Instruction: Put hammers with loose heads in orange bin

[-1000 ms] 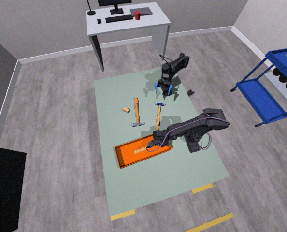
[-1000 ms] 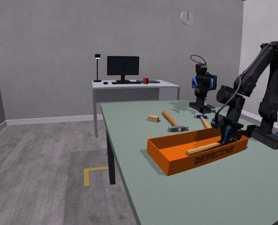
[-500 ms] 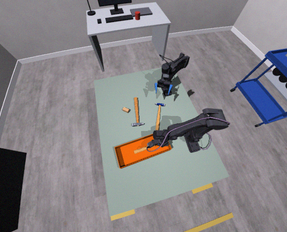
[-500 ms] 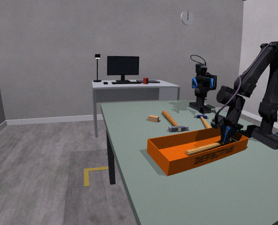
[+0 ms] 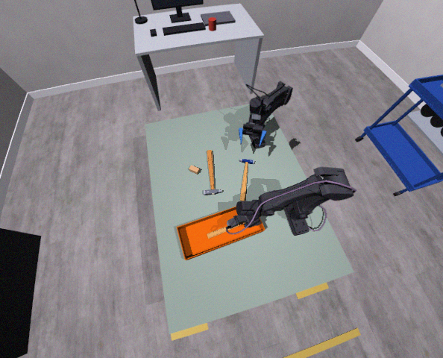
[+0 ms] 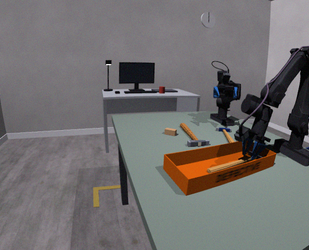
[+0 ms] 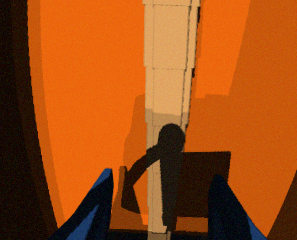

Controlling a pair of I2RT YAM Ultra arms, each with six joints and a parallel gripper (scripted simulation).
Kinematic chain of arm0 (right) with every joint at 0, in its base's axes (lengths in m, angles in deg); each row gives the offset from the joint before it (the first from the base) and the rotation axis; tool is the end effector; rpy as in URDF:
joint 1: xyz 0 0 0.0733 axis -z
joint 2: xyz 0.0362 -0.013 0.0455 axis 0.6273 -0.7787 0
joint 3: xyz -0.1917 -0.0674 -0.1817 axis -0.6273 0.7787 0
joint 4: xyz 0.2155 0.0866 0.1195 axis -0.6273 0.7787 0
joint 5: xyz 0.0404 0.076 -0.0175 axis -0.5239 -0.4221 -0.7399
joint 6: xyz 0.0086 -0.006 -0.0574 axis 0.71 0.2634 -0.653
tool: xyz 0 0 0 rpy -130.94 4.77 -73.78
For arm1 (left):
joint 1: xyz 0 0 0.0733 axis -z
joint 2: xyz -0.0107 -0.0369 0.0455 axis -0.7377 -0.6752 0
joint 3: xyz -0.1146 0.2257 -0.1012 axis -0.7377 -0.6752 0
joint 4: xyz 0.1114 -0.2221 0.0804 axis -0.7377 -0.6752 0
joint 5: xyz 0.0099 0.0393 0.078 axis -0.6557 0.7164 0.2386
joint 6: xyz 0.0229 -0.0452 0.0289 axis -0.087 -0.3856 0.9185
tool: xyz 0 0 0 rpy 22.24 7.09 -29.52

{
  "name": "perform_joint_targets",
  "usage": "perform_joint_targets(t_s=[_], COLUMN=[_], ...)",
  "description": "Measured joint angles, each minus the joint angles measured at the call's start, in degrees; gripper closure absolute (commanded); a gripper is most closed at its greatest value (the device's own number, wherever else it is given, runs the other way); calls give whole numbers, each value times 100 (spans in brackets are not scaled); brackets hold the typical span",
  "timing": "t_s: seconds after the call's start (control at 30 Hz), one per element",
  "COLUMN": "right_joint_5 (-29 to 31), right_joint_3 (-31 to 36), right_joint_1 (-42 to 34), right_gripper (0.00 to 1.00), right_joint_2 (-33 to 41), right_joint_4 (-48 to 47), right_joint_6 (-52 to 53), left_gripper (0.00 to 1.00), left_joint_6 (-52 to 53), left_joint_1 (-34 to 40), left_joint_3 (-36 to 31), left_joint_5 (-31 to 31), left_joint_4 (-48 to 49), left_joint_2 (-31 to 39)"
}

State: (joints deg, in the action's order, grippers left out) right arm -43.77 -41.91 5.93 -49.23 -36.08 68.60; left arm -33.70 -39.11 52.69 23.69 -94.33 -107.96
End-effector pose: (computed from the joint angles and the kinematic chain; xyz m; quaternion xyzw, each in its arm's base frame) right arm 0.0692 0.0710 0.2103 -0.3844 0.6736 0.3510 0.5248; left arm 0.2312 -0.0296 0.1237 -0.0607 0.9868 0.0112 0.1495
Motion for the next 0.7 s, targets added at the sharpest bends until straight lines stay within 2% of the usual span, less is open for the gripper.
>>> perform_joint_targets(t_s=[0.3,0.43,0.47,0.7], right_joint_5=[0,0,0,0], right_joint_3=[0,0,0,0], right_joint_1=[0,0,0,0], right_gripper=[0,0,0,0], right_joint_2=[0,0,0,0], right_joint_4=[0,0,0,0], right_joint_6=[0,0,0,0], left_gripper=[51,6,0,0], left_joint_6=[2,-7,-11,-85], left_joint_1=[0,24,31,129], left_joint_3=[129,179,199,544], left_joint_5=[20,20,22,44], left_joint_4=[-212,-411,-490,-1257], left_joint_2=[289,455,509,1163])
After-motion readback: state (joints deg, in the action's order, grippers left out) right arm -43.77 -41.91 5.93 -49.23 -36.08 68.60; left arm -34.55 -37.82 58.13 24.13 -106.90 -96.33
